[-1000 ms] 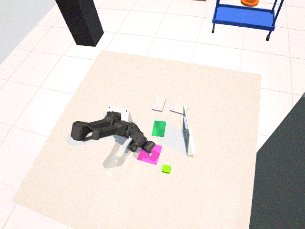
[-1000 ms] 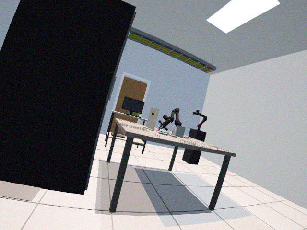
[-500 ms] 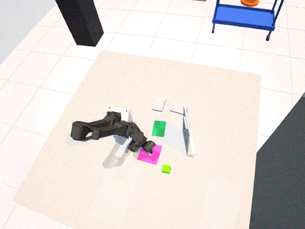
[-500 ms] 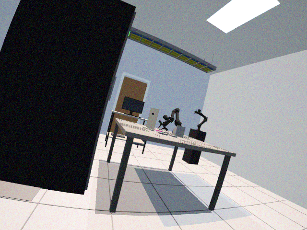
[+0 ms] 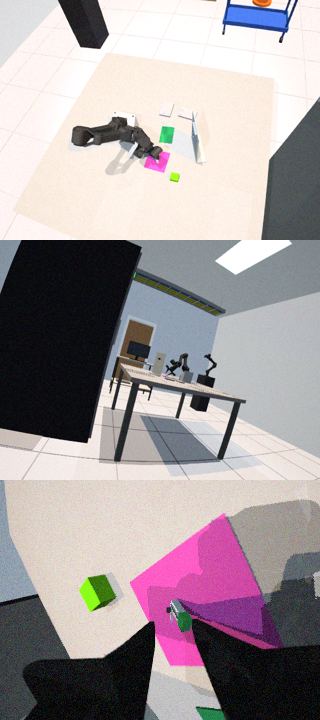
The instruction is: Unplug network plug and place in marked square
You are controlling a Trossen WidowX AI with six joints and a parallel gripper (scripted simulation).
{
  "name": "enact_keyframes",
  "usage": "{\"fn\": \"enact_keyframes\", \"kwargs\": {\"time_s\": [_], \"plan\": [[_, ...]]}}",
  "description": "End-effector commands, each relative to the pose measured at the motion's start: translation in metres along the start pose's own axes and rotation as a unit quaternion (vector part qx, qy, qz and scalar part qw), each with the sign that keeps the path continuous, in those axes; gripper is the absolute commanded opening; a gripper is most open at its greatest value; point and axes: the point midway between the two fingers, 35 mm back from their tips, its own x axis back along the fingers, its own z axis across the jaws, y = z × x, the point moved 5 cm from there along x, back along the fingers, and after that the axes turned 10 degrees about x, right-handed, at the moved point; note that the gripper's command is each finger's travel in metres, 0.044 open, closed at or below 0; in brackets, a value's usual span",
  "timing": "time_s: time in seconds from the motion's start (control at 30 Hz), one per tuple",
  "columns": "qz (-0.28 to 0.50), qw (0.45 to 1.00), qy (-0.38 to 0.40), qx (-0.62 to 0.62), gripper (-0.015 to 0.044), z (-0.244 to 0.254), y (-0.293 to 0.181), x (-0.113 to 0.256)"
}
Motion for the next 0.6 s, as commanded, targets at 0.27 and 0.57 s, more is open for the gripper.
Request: {"fn": "enact_keyframes", "kwargs": {"time_s": [0.27, 0.57], "plan": [[-0.001, 1.000, -0.002, -0.001, 0.0156, 0.000, 0.000, 0.008], [-0.001, 1.000, -0.002, -0.001, 0.0156, -0.001, 0.000, 0.014]]}}
